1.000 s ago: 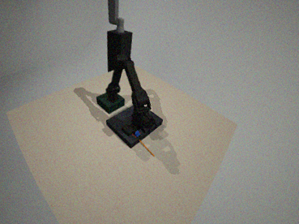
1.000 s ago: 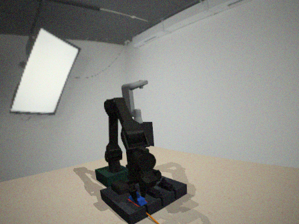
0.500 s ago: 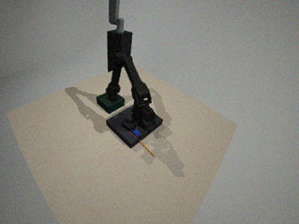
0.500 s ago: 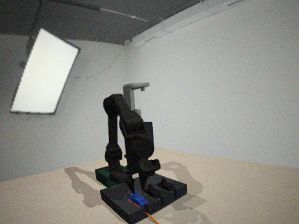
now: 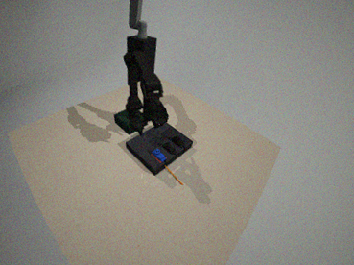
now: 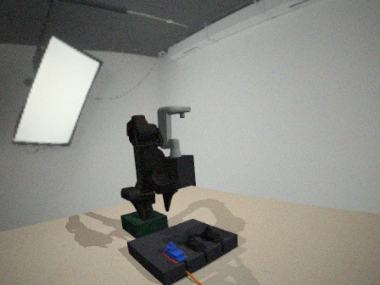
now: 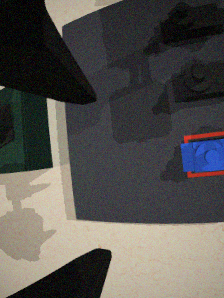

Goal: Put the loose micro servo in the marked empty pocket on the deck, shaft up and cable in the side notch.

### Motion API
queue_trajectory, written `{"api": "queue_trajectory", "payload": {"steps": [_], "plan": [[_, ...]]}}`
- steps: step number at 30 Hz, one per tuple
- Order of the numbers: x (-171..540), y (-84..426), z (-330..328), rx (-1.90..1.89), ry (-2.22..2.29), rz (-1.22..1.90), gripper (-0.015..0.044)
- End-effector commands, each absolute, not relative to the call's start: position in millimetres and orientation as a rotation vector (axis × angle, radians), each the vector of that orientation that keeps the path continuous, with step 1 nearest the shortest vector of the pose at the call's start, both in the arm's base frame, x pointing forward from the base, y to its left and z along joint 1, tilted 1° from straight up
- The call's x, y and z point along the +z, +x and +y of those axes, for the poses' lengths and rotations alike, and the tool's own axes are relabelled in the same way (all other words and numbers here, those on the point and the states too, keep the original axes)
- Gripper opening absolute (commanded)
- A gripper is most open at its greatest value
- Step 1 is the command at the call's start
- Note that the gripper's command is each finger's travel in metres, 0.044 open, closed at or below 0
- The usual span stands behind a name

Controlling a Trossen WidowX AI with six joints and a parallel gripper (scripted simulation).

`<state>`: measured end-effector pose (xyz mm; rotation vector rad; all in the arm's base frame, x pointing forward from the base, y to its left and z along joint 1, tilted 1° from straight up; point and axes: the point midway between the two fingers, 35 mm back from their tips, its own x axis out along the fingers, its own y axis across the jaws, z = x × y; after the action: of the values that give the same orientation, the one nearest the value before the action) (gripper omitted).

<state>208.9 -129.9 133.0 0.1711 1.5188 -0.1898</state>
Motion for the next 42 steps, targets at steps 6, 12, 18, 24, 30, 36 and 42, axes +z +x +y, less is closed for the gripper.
{"api": "queue_trajectory", "payload": {"steps": [6,12,18,24,30,36,42], "plan": [[147.9,201.9,-126.8,-0.183,0.175,1.533,0.044],[182.8,199.5,-125.0,-0.187,0.171,1.522,0.044],[182.8,199.5,-125.0,-0.187,0.171,1.522,0.044],[182.8,199.5,-125.0,-0.187,0.171,1.522,0.044],[182.8,199.5,-125.0,-0.187,0.171,1.522,0.044],[182.8,199.5,-125.0,-0.187,0.171,1.522,0.044],[182.8,199.5,-125.0,-0.187,0.171,1.522,0.044]]}}
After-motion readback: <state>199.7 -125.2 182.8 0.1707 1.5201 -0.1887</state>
